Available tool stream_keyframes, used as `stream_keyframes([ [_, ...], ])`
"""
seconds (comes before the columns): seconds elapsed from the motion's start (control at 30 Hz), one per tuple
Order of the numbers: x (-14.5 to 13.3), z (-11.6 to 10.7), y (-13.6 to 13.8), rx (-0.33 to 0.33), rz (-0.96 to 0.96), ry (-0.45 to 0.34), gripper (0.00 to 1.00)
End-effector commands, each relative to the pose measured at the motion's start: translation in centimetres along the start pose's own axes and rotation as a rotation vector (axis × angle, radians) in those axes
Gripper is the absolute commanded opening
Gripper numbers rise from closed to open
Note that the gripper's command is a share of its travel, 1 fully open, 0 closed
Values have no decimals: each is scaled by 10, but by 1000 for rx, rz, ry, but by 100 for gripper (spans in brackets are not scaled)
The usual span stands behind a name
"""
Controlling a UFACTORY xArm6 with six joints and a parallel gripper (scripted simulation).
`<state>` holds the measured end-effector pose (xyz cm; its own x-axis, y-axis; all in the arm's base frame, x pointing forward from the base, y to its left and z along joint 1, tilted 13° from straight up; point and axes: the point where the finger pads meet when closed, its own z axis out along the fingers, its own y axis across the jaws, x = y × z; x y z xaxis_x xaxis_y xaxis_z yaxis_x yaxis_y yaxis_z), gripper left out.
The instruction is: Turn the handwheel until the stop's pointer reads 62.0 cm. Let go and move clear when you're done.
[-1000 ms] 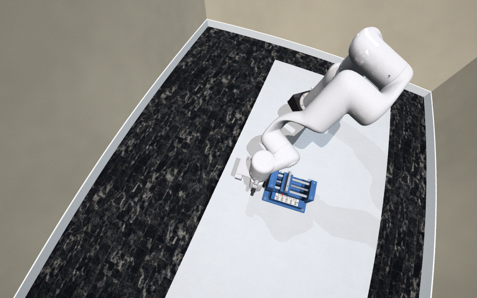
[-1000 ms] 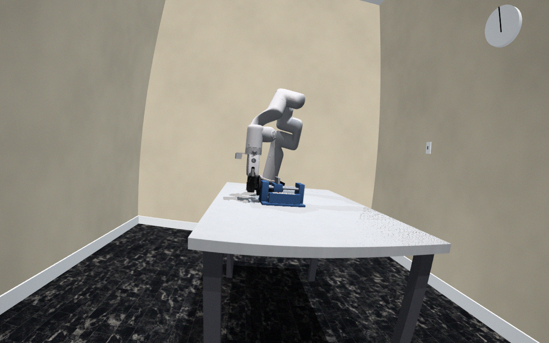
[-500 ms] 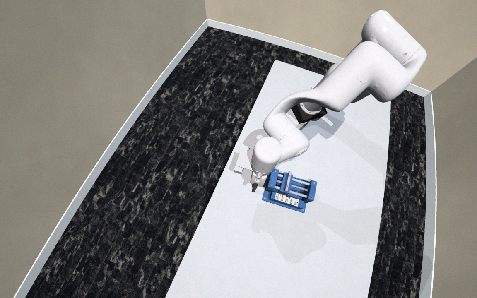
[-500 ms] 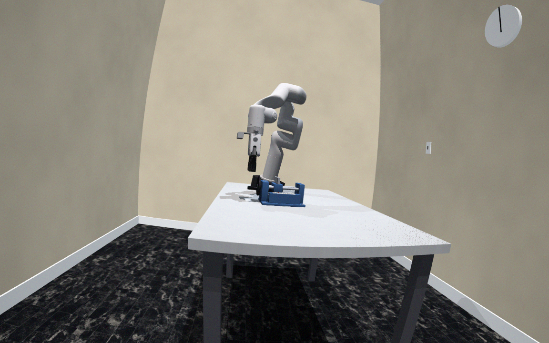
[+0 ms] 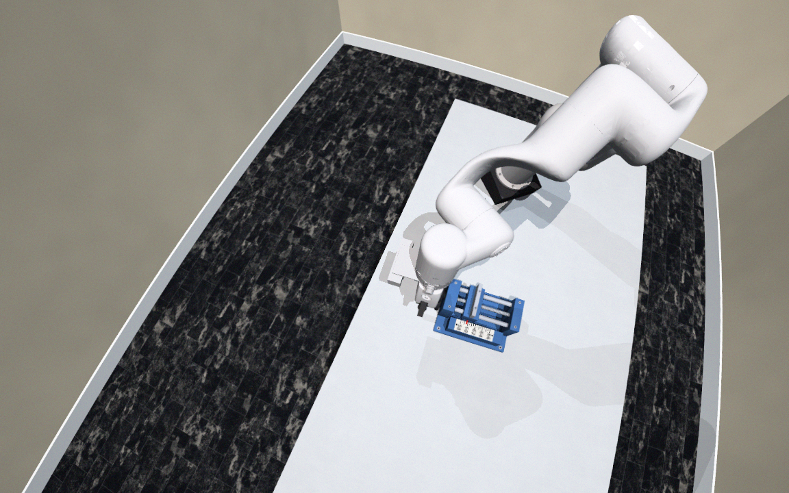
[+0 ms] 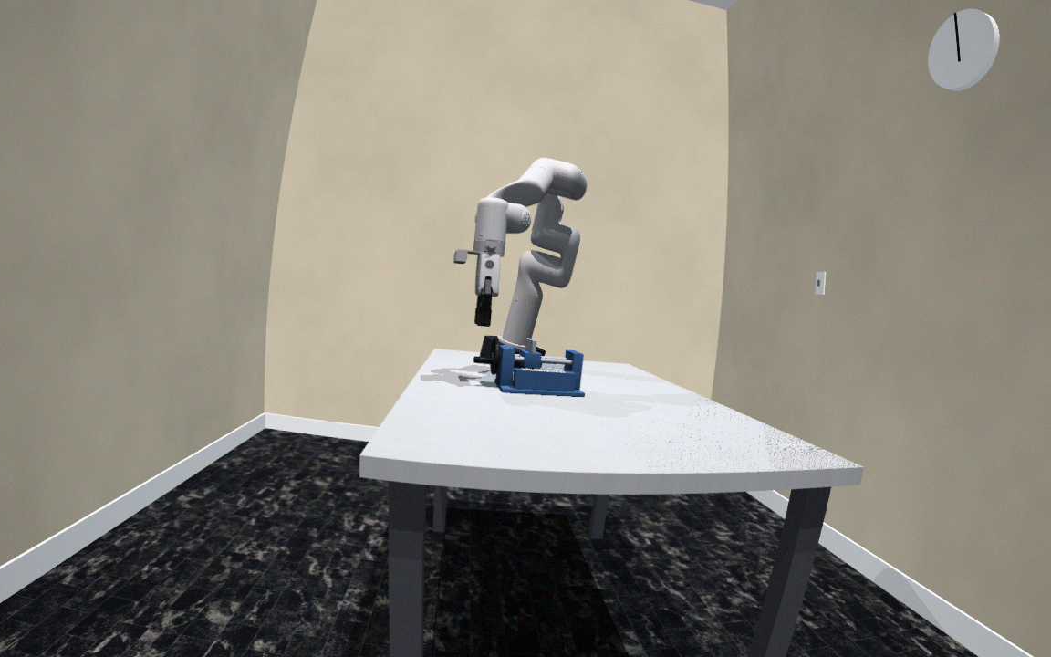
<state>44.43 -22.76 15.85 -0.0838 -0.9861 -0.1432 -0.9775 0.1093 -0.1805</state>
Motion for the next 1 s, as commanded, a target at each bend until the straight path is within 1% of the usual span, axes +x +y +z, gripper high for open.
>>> stream_keyframes([
  [0.0, 1, -3, -1, 5, -1, 2, 57],
  [0.27, 0, -5, -1, 5, -1, 2, 57],
  [0.37, -7, -5, -1, 5, -1, 2, 57],
  [0.47, -30, -5, -1, 5, -1, 2, 57],
  [0.57, -68, -5, 0, 5, -1, 2, 57],
  [0.6, -68, -5, 0, 5, -1, 2, 57],
  [0.67, -97, -5, 0, 5, -1, 2, 57],
  [0.77, -97, -5, 0, 5, -1, 2, 57],
  [0.87, -141, -5, 1, 5, -1, 2, 57],
  [0.9, -141, -5, 1, 5, -1, 2, 57],
  [0.97, -167, -5, 1, 5, -1, 2, 57],
])
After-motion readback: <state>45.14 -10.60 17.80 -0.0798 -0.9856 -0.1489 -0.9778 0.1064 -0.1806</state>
